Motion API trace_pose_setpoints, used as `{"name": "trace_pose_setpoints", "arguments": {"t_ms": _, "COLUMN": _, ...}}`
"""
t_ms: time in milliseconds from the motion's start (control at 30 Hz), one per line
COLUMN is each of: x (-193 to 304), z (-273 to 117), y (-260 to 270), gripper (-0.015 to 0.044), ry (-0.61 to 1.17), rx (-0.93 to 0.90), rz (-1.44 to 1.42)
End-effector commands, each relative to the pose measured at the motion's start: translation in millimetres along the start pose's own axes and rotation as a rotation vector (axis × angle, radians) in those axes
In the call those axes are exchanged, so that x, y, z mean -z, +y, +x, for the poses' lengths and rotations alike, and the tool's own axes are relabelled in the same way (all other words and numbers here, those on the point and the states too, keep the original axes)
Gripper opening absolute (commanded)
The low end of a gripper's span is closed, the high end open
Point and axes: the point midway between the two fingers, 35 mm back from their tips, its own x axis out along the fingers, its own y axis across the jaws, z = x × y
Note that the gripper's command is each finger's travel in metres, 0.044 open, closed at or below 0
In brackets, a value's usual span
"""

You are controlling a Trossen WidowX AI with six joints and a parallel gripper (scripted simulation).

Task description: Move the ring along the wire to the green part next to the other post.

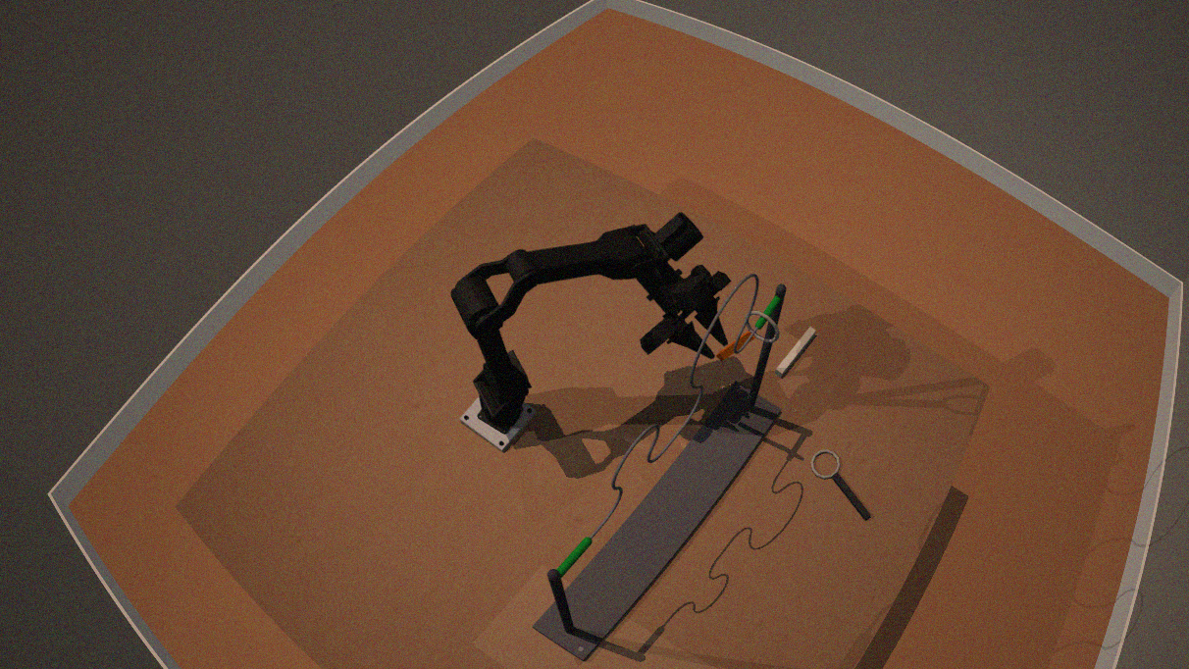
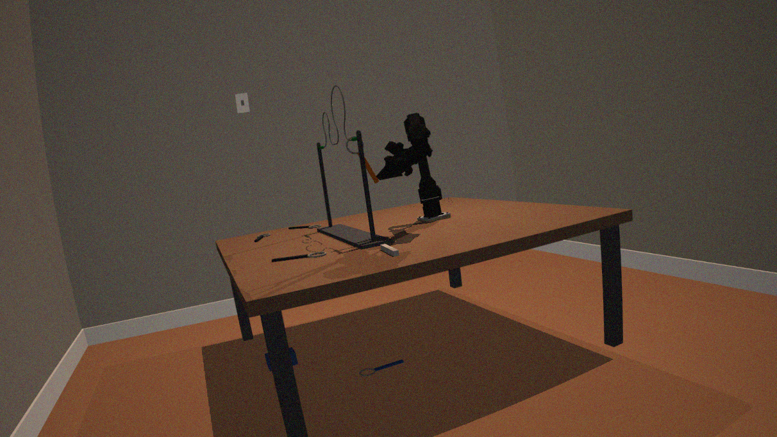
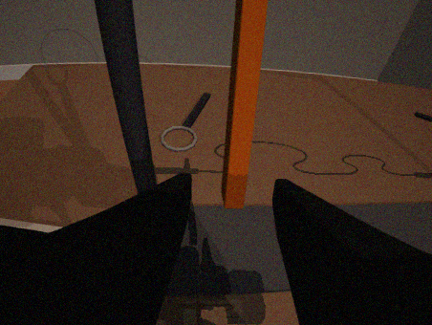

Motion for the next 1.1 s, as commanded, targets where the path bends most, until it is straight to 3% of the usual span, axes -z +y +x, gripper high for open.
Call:
{"name": "trace_pose_setpoints", "arguments": {"t_ms": 0, "x": -5, "z": -7, "y": -1, "gripper": 0.016, "ry": -0.011, "rx": 0.002, "rz": 0.015}}
{"name": "trace_pose_setpoints", "arguments": {"t_ms": 900, "x": -5, "z": -7, "y": -1, "gripper": 0.016, "ry": -0.011, "rx": 0.002, "rz": 0.015}}
{"name": "trace_pose_setpoints", "arguments": {"t_ms": 1067, "x": -3, "z": -44, "y": -1, "gripper": 0.0291, "ry": -0.004, "rx": -0.001, "rz": 0.007}}
